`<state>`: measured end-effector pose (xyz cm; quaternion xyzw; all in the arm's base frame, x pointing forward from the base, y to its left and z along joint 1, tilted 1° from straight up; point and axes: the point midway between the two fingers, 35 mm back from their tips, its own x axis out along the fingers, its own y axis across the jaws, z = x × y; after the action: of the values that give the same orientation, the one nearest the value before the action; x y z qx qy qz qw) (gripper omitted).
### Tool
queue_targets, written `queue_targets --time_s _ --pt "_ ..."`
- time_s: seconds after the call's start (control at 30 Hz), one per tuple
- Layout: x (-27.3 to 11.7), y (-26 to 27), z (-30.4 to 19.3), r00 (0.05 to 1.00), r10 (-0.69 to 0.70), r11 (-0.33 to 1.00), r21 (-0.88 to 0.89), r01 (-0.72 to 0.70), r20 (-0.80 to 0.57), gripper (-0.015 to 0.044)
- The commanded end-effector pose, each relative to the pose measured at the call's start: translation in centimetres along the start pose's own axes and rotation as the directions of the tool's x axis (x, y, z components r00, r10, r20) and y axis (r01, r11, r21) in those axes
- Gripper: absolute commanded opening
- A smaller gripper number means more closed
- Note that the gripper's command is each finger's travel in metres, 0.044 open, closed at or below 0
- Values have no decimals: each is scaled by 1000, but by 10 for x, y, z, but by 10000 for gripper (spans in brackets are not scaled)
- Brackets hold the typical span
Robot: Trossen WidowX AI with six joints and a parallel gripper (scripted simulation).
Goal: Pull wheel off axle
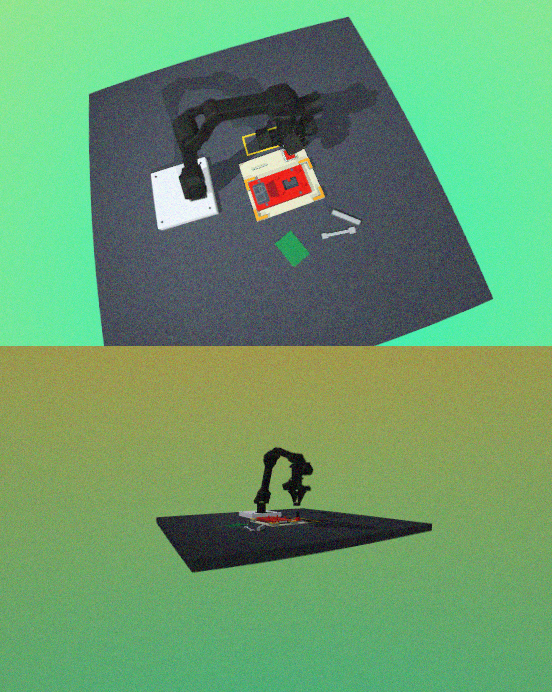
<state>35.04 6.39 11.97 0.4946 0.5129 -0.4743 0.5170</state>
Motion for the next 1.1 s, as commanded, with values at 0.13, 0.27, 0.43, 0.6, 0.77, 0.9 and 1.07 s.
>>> queue_targets --time_s 0.13,0.27,0.43,0.6,0.77,0.9,1.07 --pt "-1 -10 -23 1000 -1 1000 1 1 -1 0" --pt "-2 -17 -37 1000 1 1000 1 -1 -3 0" --pt "-4 -27 -54 1000 2 1000 0 -2 -5 0" --pt "-5 -38 -70 1000 4 1000 0 -4 -7 0" --pt "-7 -49 -85 1000 5 1000 0 -5 -9 0" --pt "-7 -53 -89 1000 5 1000 0 -5 -10 0" --pt "0 -53 -89 1000 5 1000 0 -5 -10 0"
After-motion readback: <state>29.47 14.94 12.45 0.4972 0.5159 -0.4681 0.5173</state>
